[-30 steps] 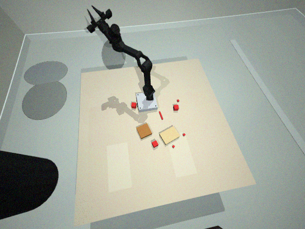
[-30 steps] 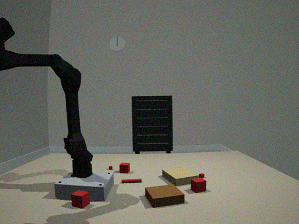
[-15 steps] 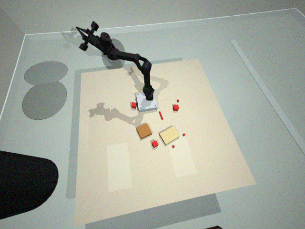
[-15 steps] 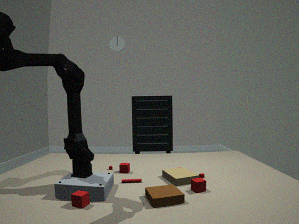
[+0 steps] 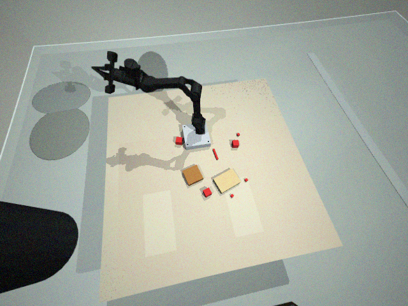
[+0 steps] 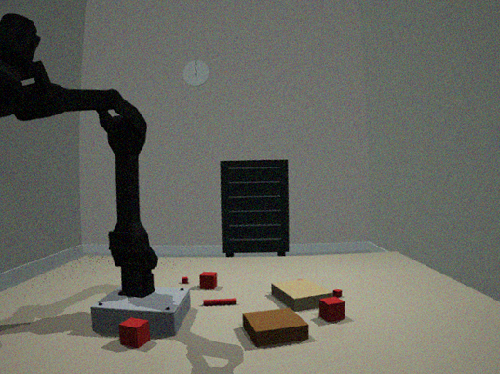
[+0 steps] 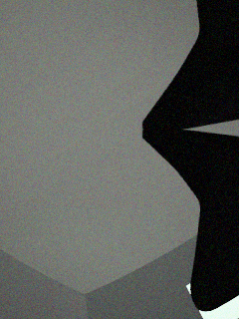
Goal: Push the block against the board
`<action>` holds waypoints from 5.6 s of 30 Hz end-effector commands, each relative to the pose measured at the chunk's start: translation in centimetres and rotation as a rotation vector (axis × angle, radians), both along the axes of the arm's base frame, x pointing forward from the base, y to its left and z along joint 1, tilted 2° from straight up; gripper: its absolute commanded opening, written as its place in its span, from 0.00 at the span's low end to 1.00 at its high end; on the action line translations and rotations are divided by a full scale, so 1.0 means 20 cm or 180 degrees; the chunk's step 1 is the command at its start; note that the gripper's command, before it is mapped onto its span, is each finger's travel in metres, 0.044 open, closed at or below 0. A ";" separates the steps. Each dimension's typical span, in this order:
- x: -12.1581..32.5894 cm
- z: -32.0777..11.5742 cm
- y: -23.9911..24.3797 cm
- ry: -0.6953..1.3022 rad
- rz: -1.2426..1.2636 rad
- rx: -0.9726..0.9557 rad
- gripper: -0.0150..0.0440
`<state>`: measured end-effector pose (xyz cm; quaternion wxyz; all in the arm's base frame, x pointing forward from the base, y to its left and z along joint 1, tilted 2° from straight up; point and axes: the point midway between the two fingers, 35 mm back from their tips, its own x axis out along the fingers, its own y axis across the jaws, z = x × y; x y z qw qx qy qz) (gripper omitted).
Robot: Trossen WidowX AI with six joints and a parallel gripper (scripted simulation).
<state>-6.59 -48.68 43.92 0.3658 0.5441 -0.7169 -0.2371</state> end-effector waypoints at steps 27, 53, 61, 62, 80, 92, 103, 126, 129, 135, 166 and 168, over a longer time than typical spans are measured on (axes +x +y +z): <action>1.23 -0.61 0.19 0.1402 0.1568 0.1255 0.25; 1.95 -1.12 0.93 0.3267 0.3118 0.1628 0.25; 2.07 -1.26 1.21 0.3918 0.3628 0.1567 0.25; 2.08 -1.28 1.25 0.4001 0.3692 0.1553 0.25; 2.12 -1.56 1.91 0.5524 0.4822 0.1059 0.25; 1.99 -1.71 2.31 0.6548 0.5531 0.0457 0.25; 1.79 -1.82 2.61 0.7468 0.6121 -0.0302 0.25; 1.52 -2.18 2.86 0.8707 0.6592 -0.1469 0.25; 1.52 -2.19 2.86 0.8718 0.6588 -0.1471 0.25; 1.50 -2.19 2.87 0.8718 0.6589 -0.1471 0.25; 1.26 -2.19 2.95 0.8719 0.6606 -0.1461 0.25; 1.24 -2.19 2.96 0.8719 0.6607 -0.1460 0.25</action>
